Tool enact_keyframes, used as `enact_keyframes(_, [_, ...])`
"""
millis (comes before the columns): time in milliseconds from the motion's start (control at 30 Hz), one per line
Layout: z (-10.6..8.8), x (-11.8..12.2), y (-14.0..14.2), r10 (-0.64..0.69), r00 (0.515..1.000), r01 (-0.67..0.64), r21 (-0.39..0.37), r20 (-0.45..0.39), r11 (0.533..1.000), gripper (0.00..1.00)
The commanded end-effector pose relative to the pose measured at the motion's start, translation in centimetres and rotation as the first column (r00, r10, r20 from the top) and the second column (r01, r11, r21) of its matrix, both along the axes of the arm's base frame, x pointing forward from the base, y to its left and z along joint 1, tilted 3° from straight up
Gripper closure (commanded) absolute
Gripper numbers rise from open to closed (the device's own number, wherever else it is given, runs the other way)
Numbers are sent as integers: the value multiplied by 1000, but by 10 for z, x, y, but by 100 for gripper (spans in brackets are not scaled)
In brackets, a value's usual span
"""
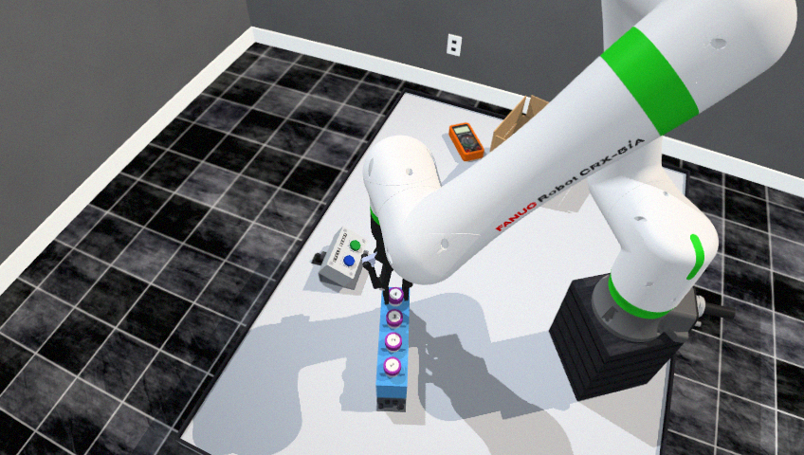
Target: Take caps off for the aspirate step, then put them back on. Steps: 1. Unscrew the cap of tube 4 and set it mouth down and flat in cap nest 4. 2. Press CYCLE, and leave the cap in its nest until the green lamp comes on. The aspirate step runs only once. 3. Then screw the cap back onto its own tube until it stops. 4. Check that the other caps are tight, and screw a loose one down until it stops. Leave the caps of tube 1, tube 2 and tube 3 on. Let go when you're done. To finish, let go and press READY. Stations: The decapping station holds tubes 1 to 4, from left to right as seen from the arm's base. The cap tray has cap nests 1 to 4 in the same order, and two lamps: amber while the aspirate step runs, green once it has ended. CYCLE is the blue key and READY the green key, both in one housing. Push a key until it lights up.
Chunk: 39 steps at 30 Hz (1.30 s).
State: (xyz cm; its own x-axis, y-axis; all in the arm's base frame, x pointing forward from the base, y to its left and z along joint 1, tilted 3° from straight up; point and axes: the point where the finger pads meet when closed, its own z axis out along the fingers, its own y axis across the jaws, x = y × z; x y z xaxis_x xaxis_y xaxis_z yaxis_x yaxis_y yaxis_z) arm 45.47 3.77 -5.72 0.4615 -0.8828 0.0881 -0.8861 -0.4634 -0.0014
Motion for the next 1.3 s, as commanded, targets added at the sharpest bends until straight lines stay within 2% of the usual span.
enact_keyframes(0, [1,1,0,267,963,-267,22,-30,964,70])
enact_keyframes(233, [0,1,0,267,963,-267,22,-30,964,70])
enact_keyframes(267, [1,1,0,267,963,-267,22,-30,964,59])
enact_keyframes(667, [1,1,0,267,963,-266,22,-30,964,59])
enact_keyframes(767, [1,1,0,21,1000,-21,27,-16,999,59])
enact_keyframes(933, [1,1,0,-181,983,181,34,-7,983,59])
enact_keyframes(1033, [1,1,0,-328,945,328,41,-1,944,59])
enact_keyframes(1167, [1,1,0,-504,863,504,50,5,863,59])
enact_keyframes(1233, [1,1,0,-504,863,504,50,5,863,59])
enact_keyframes(1267, [1,1,0,-591,807,590,53,9,806,59])
